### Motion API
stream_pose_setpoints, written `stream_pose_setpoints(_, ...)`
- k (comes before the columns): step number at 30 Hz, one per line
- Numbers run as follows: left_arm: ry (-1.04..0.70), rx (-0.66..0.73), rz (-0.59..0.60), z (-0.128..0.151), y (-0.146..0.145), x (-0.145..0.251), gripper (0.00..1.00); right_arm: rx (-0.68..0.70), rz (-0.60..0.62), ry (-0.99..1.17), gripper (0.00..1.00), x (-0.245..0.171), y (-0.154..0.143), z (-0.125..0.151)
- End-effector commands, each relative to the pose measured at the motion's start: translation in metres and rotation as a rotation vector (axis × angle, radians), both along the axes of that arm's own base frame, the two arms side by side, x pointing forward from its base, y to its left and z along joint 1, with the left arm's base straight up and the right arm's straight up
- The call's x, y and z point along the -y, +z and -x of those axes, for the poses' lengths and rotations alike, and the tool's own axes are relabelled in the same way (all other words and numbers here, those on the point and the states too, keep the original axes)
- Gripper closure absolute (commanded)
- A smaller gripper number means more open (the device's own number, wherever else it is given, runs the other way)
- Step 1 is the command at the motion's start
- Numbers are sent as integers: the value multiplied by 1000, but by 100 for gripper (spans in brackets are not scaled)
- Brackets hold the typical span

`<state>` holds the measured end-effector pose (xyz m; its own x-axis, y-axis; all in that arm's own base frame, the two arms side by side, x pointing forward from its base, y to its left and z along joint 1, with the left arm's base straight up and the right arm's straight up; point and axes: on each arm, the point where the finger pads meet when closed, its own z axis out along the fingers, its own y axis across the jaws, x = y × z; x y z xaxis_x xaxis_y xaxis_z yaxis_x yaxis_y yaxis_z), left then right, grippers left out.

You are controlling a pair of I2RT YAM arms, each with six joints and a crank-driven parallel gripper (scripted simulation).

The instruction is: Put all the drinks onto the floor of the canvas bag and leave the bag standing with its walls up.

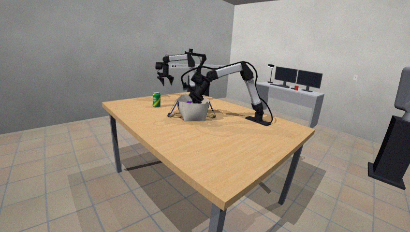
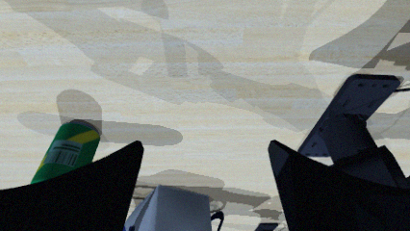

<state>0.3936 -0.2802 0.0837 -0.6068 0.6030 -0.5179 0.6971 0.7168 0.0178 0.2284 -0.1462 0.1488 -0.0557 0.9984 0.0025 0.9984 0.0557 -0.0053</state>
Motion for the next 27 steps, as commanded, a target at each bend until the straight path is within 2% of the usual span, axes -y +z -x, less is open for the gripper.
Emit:
stream_pose_setpoints(1, -15, 156, 105, -31, 47, 17, 26, 40, 56, -10, 0, 6, 11, -3)
stream_pose_setpoints(3, -14, 156, 108, -30, 48, 18, 26, 40, 56, -10, 0, 6, 11, -3)
stream_pose_setpoints(4, -14, 154, 109, -29, 48, 20, 11, 40, 56, -10, 0, 6, 11, -3)
stream_pose_setpoints(8, -14, 126, 90, -28, 33, 19, 11, 40, 56, -10, 0, 6, 11, -3)
stream_pose_setpoints(27, -14, 129, 96, -29, 36, 20, 9, 40, 56, -10, 0, 6, 11, -3)
